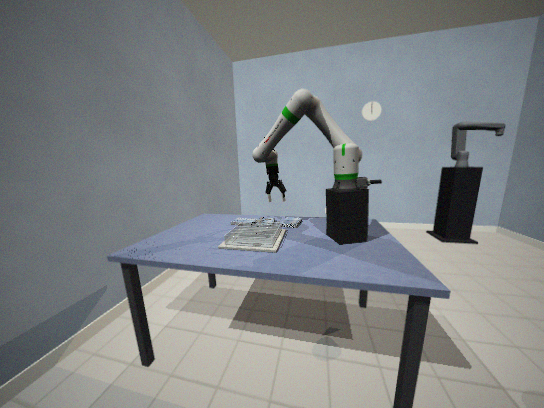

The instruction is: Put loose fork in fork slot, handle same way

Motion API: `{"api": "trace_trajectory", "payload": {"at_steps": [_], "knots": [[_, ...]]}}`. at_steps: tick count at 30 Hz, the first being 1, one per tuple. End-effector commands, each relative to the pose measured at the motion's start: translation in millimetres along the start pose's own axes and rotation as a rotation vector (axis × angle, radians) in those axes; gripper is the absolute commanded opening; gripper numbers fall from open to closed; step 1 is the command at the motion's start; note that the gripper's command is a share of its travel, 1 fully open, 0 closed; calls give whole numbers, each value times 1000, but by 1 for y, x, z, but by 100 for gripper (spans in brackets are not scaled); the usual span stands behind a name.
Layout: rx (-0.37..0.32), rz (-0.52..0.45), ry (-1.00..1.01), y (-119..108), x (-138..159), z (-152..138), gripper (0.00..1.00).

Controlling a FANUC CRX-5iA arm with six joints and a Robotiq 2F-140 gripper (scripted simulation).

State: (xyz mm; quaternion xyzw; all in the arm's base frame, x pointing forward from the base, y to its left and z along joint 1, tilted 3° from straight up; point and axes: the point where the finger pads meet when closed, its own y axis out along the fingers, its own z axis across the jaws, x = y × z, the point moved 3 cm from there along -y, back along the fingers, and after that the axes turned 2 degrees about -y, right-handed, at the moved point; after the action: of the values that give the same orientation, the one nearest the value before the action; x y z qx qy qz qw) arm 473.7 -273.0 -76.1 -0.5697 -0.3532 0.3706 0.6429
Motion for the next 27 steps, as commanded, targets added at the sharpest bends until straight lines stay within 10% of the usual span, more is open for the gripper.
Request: {"api": "trace_trajectory", "payload": {"at_steps": [1, 18, 27], "knots": [[0, 0, 0, 0, 0, 0, 100], [-2, 0, -7, 0, 1, 0, 100], [-127, 24, -539, 19, 65, 57, 100]]}}
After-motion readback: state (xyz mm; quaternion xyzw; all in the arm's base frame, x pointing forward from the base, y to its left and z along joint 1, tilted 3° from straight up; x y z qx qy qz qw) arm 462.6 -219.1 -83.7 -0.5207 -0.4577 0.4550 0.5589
